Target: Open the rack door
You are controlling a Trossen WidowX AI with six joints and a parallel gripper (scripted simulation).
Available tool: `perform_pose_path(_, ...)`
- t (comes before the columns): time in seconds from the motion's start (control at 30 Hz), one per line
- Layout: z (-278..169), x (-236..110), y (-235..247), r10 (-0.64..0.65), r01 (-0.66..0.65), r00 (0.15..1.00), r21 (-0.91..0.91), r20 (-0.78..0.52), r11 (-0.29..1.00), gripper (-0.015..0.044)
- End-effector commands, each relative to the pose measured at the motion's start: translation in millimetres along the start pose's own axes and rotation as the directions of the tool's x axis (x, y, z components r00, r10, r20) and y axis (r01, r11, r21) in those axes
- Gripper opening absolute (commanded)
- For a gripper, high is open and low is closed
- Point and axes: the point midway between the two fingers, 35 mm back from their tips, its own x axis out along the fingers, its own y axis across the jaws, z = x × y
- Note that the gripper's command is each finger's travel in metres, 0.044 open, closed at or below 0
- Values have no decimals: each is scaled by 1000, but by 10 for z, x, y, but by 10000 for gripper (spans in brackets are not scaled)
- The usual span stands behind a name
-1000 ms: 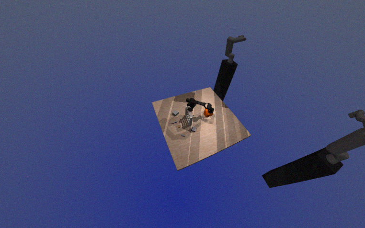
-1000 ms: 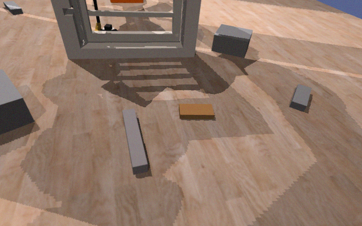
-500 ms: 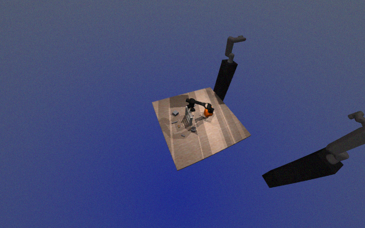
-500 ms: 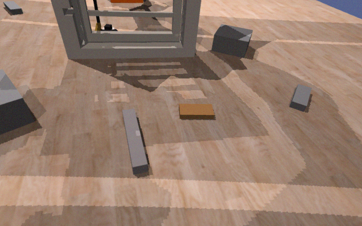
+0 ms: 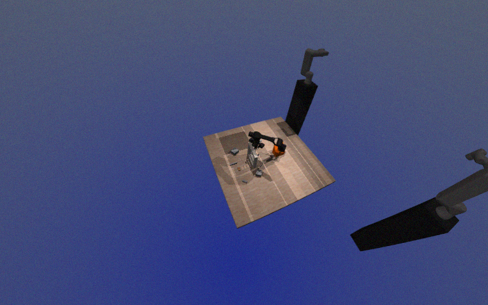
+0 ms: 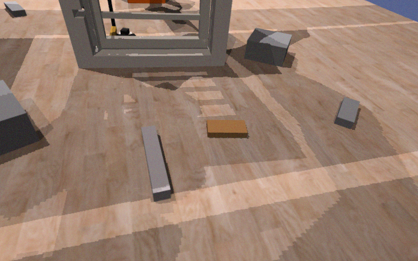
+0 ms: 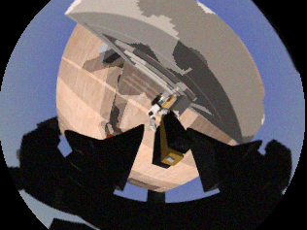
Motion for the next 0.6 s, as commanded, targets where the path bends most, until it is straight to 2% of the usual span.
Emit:
perform_pose_path(0.0, 8, 0, -5, -1, 2, 1000, -213, 4, 977, 293)
perform_pose_path(0.27, 8, 1, -5, -1, 3, 1000, -574, 4, 819, 293)
perform_pose_path(0.57, 8, 1, -5, -1, 4, 1000, -871, 5, 491, 293)
